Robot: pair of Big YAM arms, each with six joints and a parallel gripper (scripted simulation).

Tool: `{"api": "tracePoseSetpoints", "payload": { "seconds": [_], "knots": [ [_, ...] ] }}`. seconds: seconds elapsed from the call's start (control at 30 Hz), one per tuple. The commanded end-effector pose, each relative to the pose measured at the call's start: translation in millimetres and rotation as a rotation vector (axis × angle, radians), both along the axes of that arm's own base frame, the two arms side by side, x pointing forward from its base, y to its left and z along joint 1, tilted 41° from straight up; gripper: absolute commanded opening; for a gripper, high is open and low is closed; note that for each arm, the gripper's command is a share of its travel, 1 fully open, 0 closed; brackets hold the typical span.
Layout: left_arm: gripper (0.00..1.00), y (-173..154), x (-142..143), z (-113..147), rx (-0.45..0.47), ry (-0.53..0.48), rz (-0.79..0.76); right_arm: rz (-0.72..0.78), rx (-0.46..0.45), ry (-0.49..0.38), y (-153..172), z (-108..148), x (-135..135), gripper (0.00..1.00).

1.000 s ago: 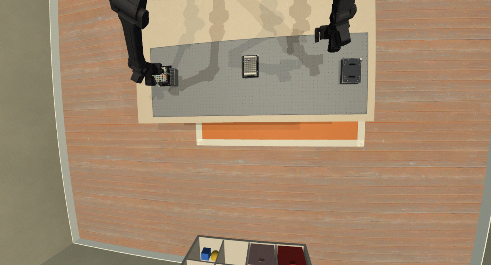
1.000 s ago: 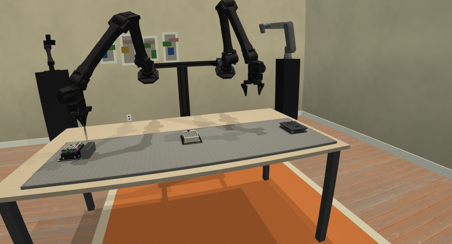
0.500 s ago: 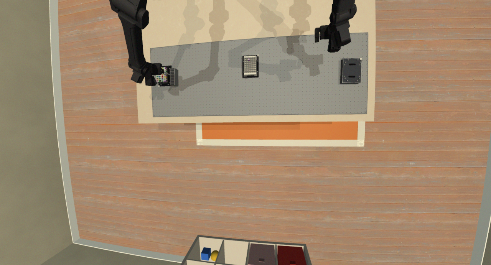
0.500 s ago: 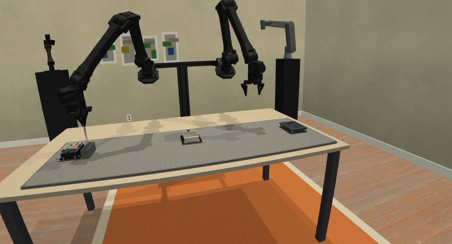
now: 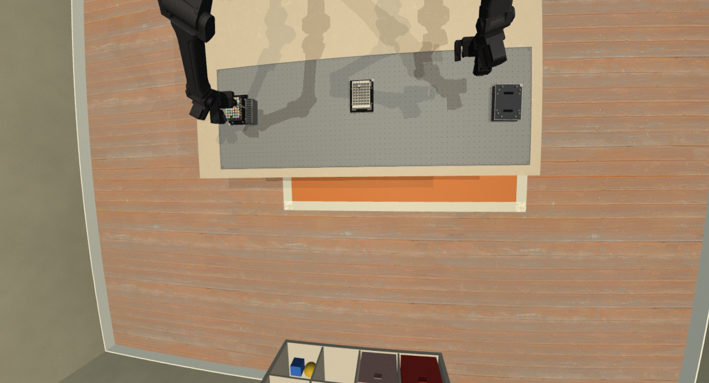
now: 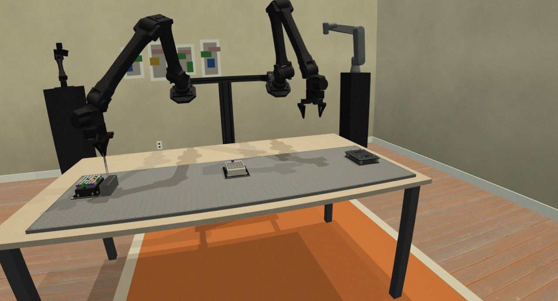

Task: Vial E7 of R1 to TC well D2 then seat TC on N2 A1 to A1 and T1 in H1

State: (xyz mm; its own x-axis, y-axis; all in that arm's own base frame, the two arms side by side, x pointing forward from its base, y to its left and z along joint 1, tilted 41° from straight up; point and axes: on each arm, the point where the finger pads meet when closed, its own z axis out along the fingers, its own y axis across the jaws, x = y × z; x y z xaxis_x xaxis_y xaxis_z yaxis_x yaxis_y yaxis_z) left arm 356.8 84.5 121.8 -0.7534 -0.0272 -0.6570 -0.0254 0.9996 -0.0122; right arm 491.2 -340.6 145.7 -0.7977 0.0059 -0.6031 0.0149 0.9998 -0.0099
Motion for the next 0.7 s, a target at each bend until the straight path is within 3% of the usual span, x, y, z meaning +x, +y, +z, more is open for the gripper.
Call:
{"api": "tracePoseSetpoints", "payload": {
  "seconds": [0.0, 0.67],
  "knots": [
    [1.00, 2.1, 4.5, 7.1, 0.013, -0.016, -0.010, 0.011, 0.021, 0.019, 7.8, -19.5, 8.7, 0.07],
    [1.00, 2.1, 4.5, 7.1, 0.013, -0.016, -0.010, 0.011, 0.018, 0.016, 7.3, -22.5, 11.2, 0.07]
  ]
}}
